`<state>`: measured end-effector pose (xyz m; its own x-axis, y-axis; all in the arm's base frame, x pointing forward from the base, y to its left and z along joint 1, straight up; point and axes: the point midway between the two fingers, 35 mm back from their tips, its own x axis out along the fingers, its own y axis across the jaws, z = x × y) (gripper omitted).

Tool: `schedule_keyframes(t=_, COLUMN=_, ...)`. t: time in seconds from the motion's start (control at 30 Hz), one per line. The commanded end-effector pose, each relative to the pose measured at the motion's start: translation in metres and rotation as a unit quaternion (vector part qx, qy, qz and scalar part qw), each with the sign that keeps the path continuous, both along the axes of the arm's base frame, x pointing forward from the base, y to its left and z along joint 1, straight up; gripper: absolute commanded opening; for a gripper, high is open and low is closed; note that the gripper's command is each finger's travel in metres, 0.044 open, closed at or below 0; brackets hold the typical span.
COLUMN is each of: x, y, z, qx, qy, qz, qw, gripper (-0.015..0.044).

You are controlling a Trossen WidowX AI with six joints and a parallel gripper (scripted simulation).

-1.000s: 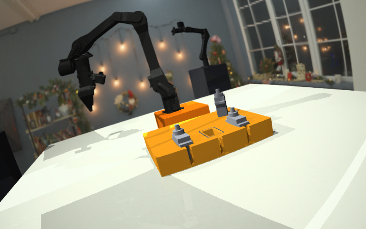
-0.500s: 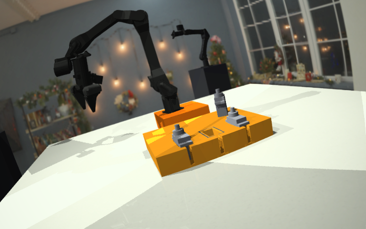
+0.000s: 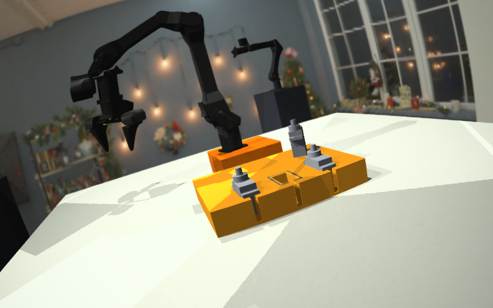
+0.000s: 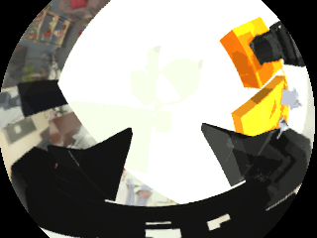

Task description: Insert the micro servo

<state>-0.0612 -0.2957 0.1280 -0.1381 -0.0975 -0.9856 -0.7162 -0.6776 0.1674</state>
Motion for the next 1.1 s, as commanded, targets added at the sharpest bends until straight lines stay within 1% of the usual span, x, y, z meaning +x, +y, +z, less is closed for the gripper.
schedule_keyframes(t=0.0, x=0.015, y=0.0, z=0.001, qx=0.002, qy=-0.001, qz=0.063, qw=0.998, gripper=0.044)
schedule_keyframes(t=0.23, x=0.039, y=0.001, z=0.001, qx=0.013, qy=0.005, qz=0.181, qw=0.983, gripper=0.044)
schedule_keyframes(t=0.43, x=0.053, y=0.002, z=0.001, qx=0.017, qy=0.007, qz=0.238, qw=0.971, gripper=0.044)
schedule_keyframes(t=0.73, x=0.082, y=0.006, z=0.0, qx=0.028, qy=0.018, qz=0.374, qw=0.927, gripper=0.044)
schedule_keyframes(t=0.87, x=0.091, y=0.008, z=0.0, qx=0.03, qy=0.02, qz=0.407, qw=0.913, gripper=0.044)
schedule_keyframes(t=1.07, x=0.109, y=0.013, z=0.0, qx=0.038, qy=0.028, qz=0.497, qw=0.867, gripper=0.044)
